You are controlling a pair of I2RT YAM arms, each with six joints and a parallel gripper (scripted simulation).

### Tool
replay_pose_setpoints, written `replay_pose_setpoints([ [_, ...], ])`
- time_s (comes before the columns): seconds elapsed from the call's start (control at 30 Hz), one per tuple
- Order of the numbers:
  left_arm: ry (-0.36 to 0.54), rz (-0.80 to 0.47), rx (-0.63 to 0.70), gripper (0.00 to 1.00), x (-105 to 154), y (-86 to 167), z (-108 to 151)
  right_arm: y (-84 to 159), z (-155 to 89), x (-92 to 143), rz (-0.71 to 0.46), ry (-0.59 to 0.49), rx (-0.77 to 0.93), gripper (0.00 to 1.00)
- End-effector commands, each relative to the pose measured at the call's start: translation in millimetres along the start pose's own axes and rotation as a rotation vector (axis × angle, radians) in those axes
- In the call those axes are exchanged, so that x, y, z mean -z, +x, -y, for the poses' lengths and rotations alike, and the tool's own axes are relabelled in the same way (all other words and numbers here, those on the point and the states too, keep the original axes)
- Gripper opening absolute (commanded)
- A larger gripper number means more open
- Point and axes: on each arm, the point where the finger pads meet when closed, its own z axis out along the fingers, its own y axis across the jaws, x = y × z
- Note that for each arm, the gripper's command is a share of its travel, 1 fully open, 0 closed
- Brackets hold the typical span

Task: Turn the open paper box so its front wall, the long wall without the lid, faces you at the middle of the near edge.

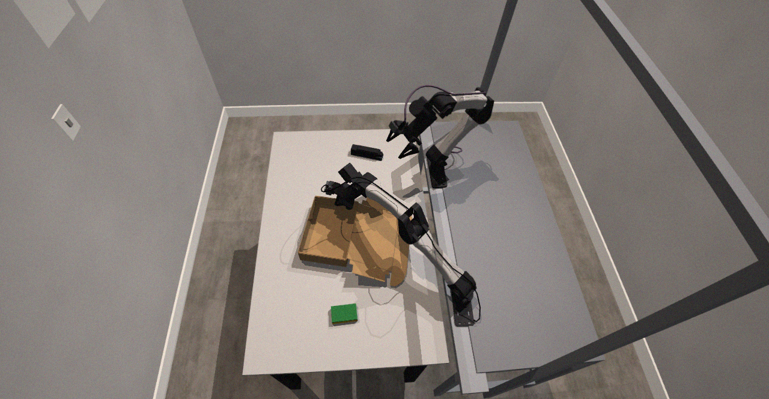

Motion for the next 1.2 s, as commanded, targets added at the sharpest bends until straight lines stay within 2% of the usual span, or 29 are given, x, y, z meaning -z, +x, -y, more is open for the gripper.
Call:
replay_pose_setpoints([
  [0.0, 0.044, 0.050, 0.006, 0.00, 30.2, -23.9, 6.0, -10.4, -1.2, 12.2, 0.034, -0.002, -0.003, 1.00],
  [1.17, 0.197, 0.057, -0.230, 0.00, 50.4, 11.7, 14.7, -9.9, -1.5, 12.2, 0.032, -0.003, -0.002, 1.00],
])
